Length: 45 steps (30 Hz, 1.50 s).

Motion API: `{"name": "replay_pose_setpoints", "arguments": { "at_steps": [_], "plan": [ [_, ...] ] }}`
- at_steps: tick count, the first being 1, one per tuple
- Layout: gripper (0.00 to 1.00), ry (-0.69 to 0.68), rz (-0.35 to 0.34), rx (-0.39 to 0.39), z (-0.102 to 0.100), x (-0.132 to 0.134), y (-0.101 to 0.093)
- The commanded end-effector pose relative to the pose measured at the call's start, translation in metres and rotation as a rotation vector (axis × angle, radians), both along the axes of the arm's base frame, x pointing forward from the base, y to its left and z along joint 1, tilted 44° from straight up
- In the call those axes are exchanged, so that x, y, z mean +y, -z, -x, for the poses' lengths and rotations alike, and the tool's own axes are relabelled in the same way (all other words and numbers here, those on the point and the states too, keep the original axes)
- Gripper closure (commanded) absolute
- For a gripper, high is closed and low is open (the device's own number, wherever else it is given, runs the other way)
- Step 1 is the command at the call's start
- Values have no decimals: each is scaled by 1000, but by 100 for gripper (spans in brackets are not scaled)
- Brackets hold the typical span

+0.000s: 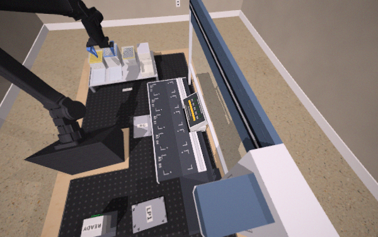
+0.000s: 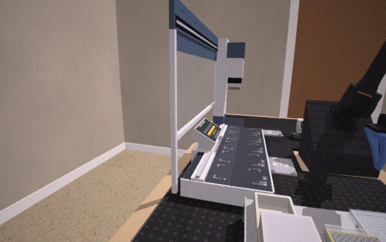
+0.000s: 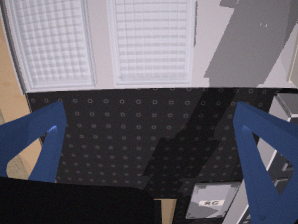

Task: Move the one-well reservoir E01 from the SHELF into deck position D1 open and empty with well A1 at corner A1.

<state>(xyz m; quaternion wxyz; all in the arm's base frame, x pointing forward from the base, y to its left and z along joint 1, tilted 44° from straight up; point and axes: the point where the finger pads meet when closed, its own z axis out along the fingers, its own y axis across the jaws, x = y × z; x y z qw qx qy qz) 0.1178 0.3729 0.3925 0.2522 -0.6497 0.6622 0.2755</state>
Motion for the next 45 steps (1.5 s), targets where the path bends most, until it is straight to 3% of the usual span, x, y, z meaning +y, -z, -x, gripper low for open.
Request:
{"name": "replay_pose_setpoints", "arguments": {
  "at_steps": [1,31,45],
  "plan": [
    [0,-18,-49,-43,-2,-1,-25],
    [0,-18,-49,-43,-2,-1,-25],
    [0,-13,-40,-52,-80,2,-28]
  ]
}}
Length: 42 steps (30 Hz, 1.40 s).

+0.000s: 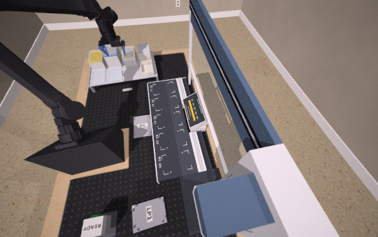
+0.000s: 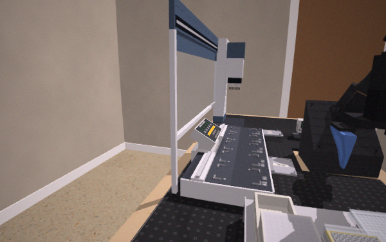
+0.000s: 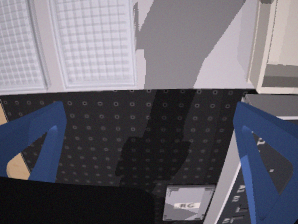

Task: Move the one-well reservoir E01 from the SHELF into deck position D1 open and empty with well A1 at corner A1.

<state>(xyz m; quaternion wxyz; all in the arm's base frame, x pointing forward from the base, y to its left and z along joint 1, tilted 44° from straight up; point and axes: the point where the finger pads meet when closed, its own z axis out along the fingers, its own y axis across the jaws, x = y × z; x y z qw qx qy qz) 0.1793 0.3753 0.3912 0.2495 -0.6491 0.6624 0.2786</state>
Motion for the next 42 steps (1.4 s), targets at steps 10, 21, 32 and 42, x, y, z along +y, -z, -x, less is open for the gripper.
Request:
{"name": "replay_pose_setpoints", "arguments": {
  "at_steps": [10,21,32,42],
  "plan": [
    [0,-9,-36,-62,-60,-1,-27],
    [0,-7,-33,-64,-106,-2,-26],
    [0,-5,-31,-65,-163,-3,-24],
    [0,-12,-33,-64,-158,-2,-22]
  ]
}}
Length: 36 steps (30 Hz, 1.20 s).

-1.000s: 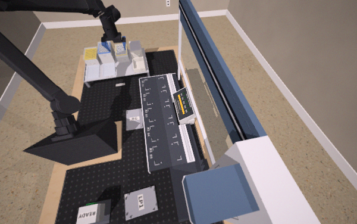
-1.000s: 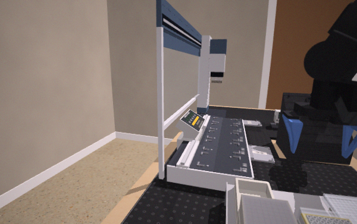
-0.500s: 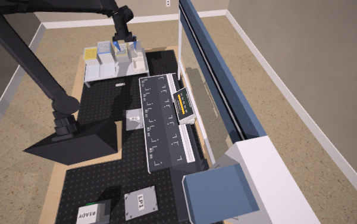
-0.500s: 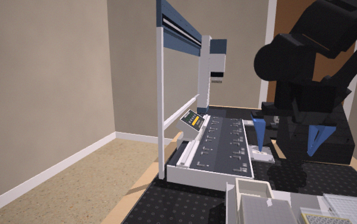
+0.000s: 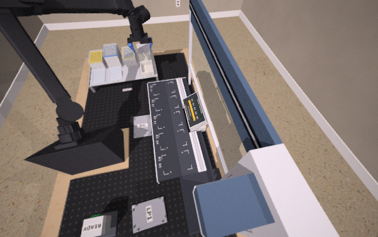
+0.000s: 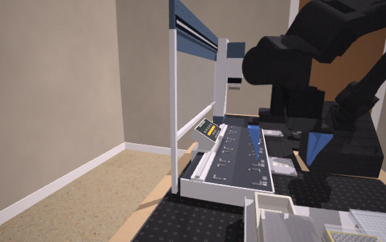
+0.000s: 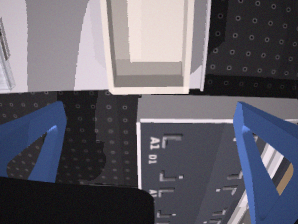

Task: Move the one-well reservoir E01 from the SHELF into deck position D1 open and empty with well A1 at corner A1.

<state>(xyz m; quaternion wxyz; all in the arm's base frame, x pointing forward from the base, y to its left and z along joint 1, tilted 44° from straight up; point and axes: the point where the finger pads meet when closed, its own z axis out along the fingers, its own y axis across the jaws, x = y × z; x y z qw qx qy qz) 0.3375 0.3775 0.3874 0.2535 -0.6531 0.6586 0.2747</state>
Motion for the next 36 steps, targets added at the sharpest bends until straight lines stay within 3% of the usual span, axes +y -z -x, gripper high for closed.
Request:
{"name": "replay_pose_setpoints", "arguments": {
  "at_steps": [1,28,29,30,36],
  "plan": [
    [0,-6,-33,-50,0,-4,-26],
    [0,-6,-33,-50,0,-4,-26],
    [0,-28,-36,-64,17,-2,-34],
    [0,-13,-26,-36,22,-2,-25],
    [0,-12,-45,-55,47,8,-40]
  ]
}}
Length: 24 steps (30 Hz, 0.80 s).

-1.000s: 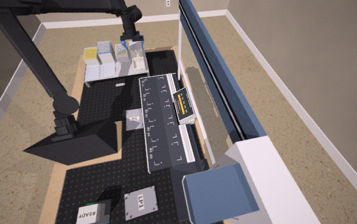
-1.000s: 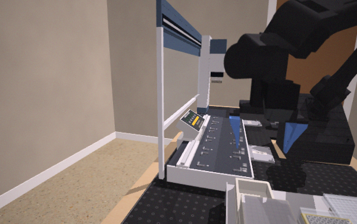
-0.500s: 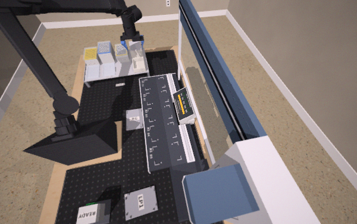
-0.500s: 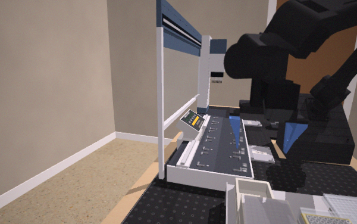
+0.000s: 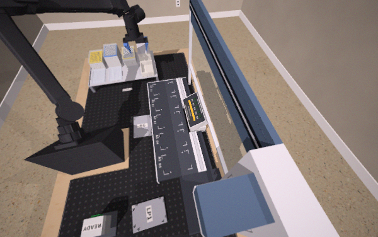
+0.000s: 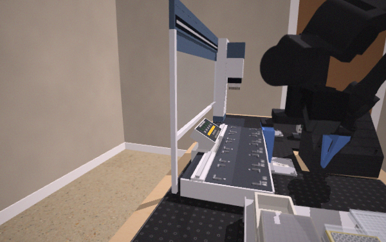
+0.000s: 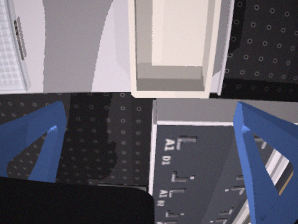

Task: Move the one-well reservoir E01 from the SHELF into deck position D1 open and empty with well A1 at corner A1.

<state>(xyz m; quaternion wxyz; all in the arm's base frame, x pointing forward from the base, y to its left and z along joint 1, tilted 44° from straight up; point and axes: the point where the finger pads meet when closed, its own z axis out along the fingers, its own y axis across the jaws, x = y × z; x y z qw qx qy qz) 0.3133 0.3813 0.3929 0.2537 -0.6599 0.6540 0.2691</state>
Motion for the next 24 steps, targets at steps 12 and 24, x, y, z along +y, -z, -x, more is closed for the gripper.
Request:
{"name": "replay_pose_setpoints", "arguments": {
  "at_steps": [12,24],
  "plan": [
    [0,-1,-51,-31,69,15,-44],
    [0,-1,-74,-37,125,29,-73]
  ]
}}
